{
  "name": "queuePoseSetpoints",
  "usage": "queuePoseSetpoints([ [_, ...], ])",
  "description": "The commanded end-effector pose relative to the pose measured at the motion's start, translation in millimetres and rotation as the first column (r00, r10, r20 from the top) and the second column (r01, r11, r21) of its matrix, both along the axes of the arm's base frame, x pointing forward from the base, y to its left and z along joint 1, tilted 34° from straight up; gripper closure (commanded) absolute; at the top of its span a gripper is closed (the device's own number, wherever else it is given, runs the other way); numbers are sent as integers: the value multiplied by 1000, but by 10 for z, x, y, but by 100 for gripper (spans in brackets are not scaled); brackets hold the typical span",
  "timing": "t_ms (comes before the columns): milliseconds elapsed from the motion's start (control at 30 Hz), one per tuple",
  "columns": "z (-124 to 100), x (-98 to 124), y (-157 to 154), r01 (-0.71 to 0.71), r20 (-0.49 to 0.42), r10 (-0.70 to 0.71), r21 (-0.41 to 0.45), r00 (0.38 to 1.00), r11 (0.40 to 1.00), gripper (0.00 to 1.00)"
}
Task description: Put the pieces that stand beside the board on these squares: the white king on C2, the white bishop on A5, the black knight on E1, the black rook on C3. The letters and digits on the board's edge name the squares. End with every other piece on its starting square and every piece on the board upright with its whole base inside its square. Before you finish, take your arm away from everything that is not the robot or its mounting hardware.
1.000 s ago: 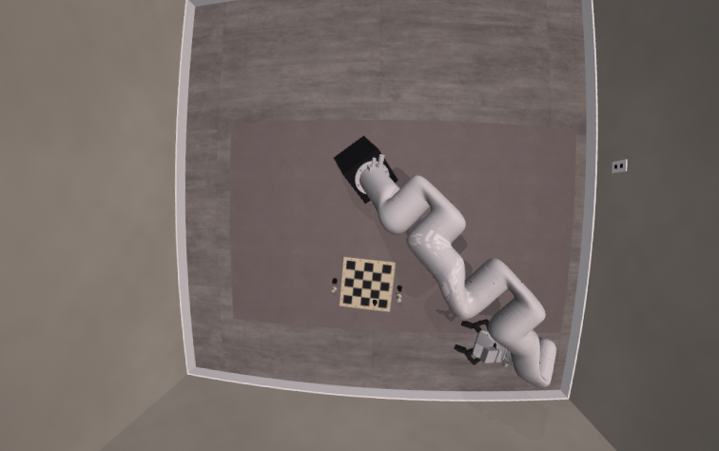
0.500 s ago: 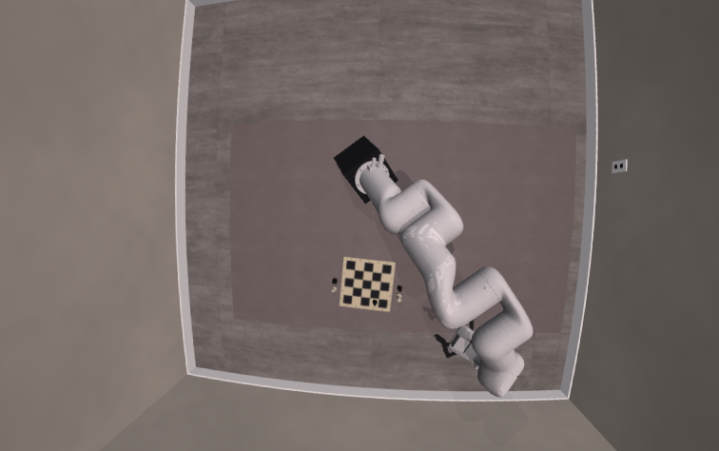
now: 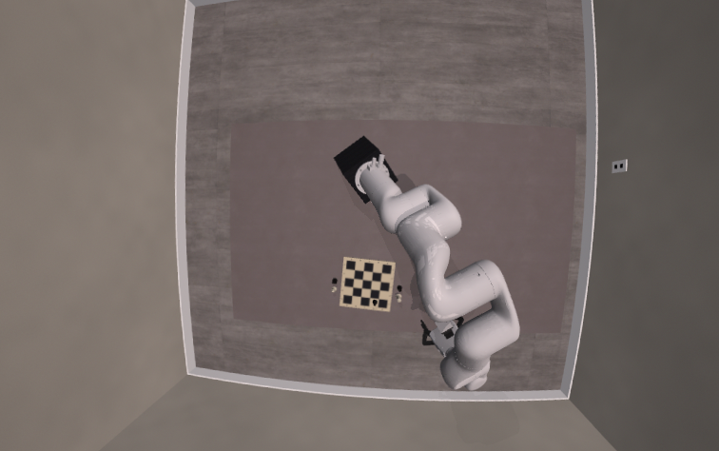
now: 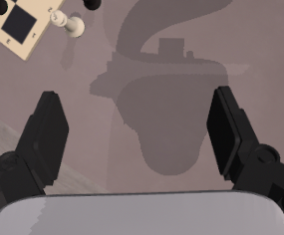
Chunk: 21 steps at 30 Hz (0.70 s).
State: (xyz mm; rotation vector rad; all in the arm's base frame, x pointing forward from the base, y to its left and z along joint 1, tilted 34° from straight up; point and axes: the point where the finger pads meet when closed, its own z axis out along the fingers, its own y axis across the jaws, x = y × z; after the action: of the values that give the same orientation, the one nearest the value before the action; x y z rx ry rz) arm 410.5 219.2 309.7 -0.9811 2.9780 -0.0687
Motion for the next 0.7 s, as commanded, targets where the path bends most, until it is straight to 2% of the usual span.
queuePoseSetpoints([
  [0, -106, -12, -143, 199, 34, -209, 186, 977, 962, 0],
  [67, -106, -12, -143, 199, 34, -209, 186, 977, 962, 0],
  [100, -147, -11, -219, 295, 26, -312, 257, 950, 920, 0],
  [133, -147, -11, -219, 295, 26, -312, 257, 950, 920, 0],
  [167, -184, -7, -304, 376, 13, -399, 313, 917, 872, 0],
  [233, -184, -7, -304, 378, 12, -402, 315, 915, 870, 0],
  [300, -252, 4, -491, 512, -22, -551, 403, 834, 759, 0],
  [333, -252, 4, -491, 520, -24, -561, 411, 827, 749, 0],
  [367, -284, 9, -589, 572, -43, -622, 444, 782, 689, 0],
  [400, -284, 9, -589, 576, -44, -627, 448, 778, 684, 0],
  [500, -370, 11, -861, 688, -102, -763, 521, 638, 506, 0],
  [533, -370, 11, -861, 689, -103, -766, 522, 635, 502, 0],
  [567, -394, 9, -937, 712, -119, -795, 538, 595, 452, 0],
  [633, -394, 9, -937, 712, -119, -795, 538, 595, 452, 0],
  [667, -415, 5, -1001, 728, -133, -817, 549, 561, 410, 0],
])
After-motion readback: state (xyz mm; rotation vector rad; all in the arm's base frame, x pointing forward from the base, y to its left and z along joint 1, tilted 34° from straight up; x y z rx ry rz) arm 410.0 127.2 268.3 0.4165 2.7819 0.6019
